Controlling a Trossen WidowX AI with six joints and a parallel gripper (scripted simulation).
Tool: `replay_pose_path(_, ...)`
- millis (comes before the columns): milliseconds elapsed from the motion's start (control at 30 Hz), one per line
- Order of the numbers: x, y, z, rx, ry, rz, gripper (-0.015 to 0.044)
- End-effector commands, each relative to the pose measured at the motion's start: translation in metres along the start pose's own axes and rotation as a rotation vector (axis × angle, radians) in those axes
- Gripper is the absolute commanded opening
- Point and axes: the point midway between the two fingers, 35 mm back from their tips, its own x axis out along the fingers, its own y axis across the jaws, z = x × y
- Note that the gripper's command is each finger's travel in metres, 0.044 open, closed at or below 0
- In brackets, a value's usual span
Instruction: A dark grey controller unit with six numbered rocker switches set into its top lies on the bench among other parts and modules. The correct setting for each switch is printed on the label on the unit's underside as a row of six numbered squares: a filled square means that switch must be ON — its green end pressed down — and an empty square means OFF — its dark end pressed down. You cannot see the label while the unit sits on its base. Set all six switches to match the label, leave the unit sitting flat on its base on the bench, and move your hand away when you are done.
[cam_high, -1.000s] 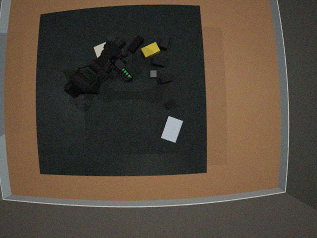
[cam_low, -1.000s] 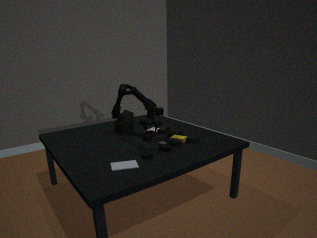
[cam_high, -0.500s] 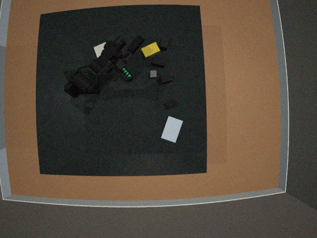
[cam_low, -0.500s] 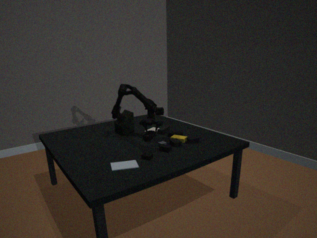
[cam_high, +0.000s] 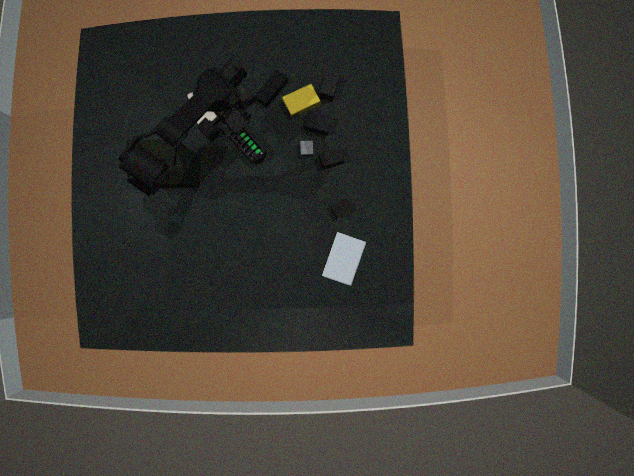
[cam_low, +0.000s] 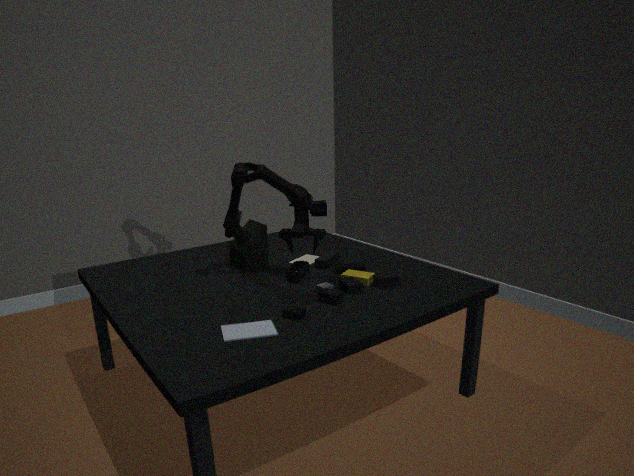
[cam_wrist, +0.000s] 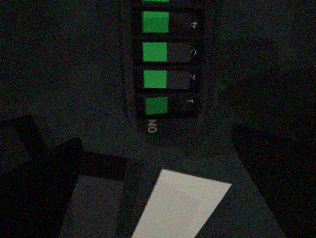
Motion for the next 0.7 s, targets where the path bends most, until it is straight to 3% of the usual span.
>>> replay_pose_path(0,0.003,-0.003,-0.001,0.0,0.006,-0.016,0.044)
replay_pose_path(200,0.025,0.032,0.056,0.047,0.002,-0.016,0.0282)
replay_pose_path(533,0.026,0.033,0.059,0.049,0.001,-0.016,0.002)
replay_pose_path(667,0.026,0.033,0.059,0.049,0.001,-0.016,0.0)
